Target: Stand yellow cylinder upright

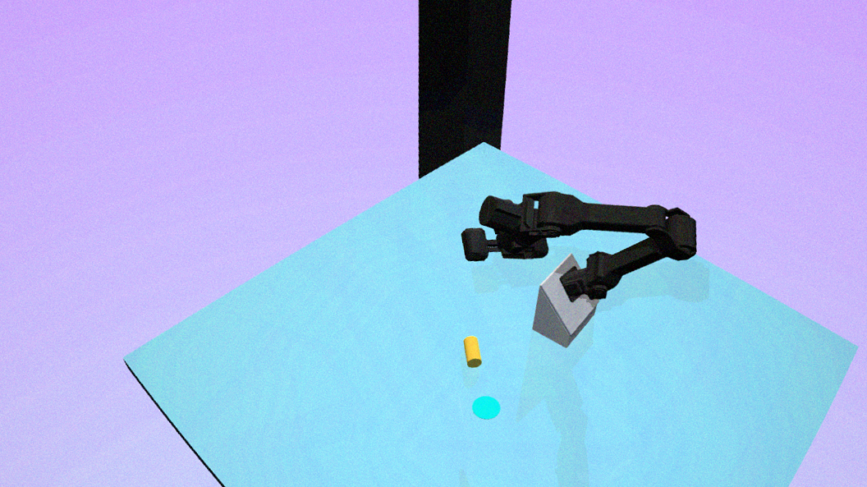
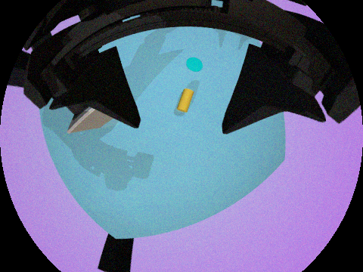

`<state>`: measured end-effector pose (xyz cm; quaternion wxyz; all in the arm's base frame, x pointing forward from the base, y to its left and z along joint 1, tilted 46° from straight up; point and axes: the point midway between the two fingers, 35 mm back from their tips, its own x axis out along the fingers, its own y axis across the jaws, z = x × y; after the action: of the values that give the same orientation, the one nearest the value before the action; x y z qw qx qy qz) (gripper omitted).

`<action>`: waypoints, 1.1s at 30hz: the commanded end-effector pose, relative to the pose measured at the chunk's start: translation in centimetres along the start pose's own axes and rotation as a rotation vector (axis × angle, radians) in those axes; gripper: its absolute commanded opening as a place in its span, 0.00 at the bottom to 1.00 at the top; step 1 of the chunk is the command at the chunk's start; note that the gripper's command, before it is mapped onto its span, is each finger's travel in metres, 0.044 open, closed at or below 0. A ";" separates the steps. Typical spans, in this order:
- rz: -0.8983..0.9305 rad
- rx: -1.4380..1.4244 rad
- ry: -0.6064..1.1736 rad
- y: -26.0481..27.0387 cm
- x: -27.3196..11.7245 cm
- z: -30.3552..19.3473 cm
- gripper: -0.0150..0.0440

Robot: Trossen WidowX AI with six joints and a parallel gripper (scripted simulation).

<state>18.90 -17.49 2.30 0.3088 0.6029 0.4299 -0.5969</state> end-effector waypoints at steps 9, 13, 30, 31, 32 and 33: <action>-0.009 -0.614 0.131 1.0 1.2 -2.4 0.78; 0.016 -0.937 0.206 1.5 1.8 -3.7 0.78; 0.395 -2.237 0.467 2.9 4.3 -9.3 0.78; 0.433 -2.308 0.475 3.0 4.4 -9.6 0.78; 0.473 -2.378 0.482 3.0 4.6 -9.9 0.78; 0.512 -2.439 0.489 3.1 4.7 -10.3 0.78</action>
<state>23.40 -11.70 -0.86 0.6171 0.2875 0.7300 0.0610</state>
